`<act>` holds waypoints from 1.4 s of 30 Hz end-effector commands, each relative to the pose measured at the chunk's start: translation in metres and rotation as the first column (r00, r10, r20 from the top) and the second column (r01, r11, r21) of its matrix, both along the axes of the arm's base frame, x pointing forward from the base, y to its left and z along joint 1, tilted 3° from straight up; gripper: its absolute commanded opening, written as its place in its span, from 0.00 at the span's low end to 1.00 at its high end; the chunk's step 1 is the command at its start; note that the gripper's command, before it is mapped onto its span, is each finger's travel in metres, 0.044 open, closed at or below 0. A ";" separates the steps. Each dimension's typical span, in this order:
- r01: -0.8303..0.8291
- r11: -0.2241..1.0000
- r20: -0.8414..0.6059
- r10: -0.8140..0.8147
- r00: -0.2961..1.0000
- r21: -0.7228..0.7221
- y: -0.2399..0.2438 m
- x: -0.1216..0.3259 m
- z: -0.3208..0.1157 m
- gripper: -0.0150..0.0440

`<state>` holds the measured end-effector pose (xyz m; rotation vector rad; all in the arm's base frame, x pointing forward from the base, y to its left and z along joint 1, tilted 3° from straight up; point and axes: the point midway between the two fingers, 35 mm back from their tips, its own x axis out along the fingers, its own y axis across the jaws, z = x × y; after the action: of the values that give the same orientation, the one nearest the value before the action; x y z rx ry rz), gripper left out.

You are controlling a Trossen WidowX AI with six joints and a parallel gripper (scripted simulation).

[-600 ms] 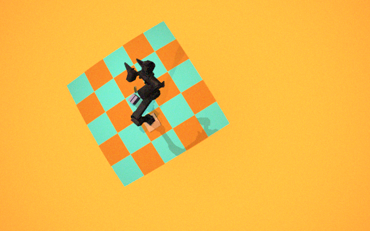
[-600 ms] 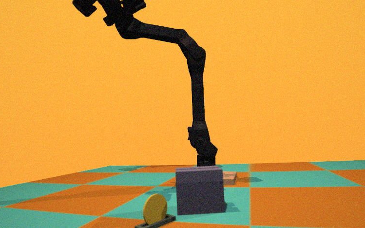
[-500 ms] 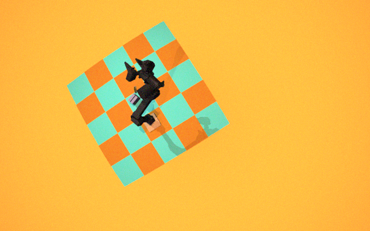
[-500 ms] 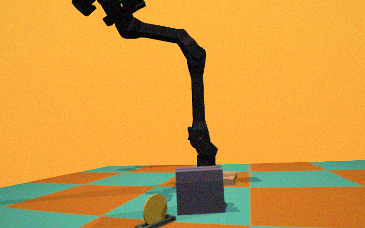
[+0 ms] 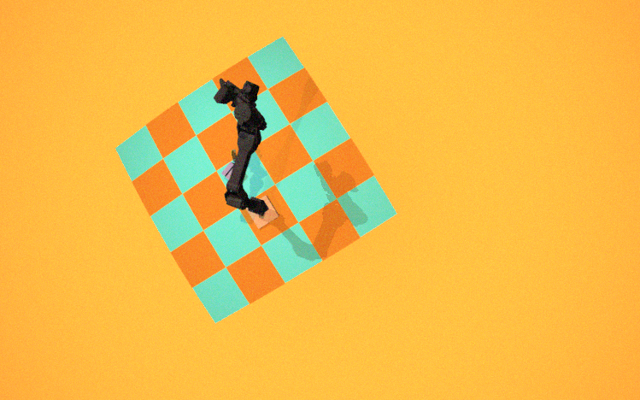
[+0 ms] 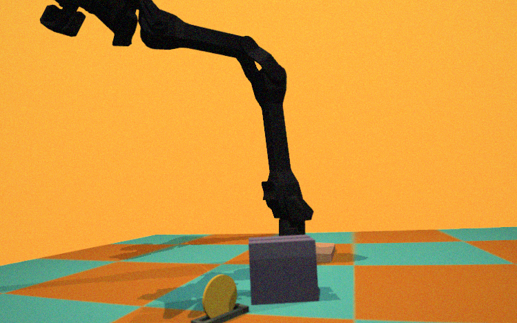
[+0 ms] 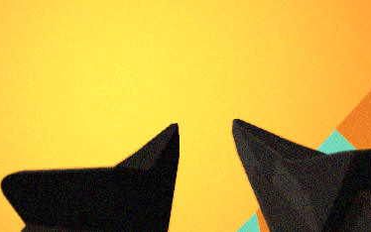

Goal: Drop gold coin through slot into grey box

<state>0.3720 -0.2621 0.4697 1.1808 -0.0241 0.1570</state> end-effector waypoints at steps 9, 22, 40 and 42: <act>0.016 1.000 -0.500 -0.008 0.866 0.011 0.072 0.084 -0.157 0.53; -0.428 0.893 -0.960 -0.013 0.280 -0.137 0.201 0.036 -0.310 0.53; -0.665 0.742 -0.995 -0.100 0.022 -0.089 0.239 -0.014 -0.370 0.53; -0.665 0.742 -0.995 -0.100 0.022 -0.089 0.239 -0.014 -0.372 0.53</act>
<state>0.3589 -0.0235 0.1077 0.4034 1.5263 -0.3107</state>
